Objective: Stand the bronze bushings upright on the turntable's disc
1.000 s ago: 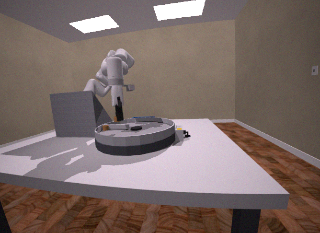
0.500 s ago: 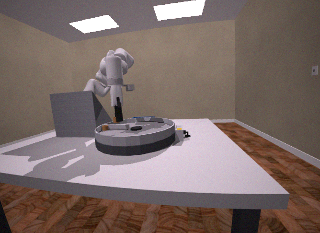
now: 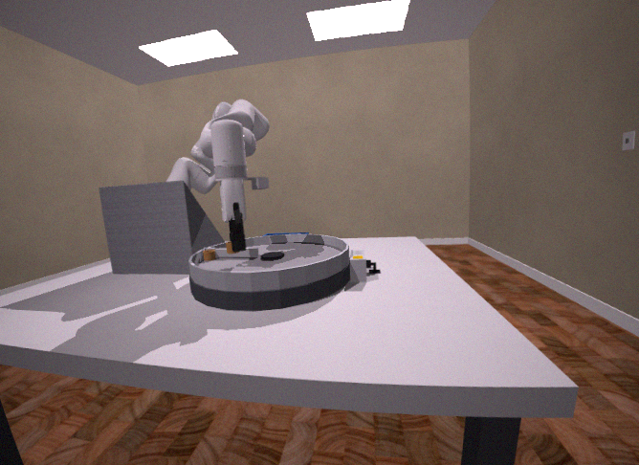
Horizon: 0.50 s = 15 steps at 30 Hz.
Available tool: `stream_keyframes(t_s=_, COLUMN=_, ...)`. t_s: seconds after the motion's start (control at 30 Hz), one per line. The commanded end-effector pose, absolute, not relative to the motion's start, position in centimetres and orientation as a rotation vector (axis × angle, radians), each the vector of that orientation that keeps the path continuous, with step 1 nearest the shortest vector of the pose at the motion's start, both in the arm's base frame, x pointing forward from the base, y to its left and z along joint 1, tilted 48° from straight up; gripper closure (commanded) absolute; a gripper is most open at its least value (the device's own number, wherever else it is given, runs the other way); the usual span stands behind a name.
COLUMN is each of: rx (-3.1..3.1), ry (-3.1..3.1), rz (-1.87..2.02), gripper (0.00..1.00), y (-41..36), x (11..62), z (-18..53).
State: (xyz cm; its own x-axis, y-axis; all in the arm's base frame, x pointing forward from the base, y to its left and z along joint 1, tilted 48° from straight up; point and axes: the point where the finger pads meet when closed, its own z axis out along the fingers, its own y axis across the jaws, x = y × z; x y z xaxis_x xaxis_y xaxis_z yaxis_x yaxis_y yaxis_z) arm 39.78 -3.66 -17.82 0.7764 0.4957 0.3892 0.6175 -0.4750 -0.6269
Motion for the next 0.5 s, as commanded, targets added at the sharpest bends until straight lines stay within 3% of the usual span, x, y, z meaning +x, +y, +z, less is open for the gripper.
stream_keyframes(t_s=0.0, rx=-2.172, ry=-0.826, rz=-0.202, gripper=1.0, y=-3.5, x=40.02, z=-18.08)
stream_keyframes(t_s=0.47, rx=-2.172, ry=-0.826, rz=-0.202, gripper=1.0, y=-3.4, x=40.01, z=-18.17)
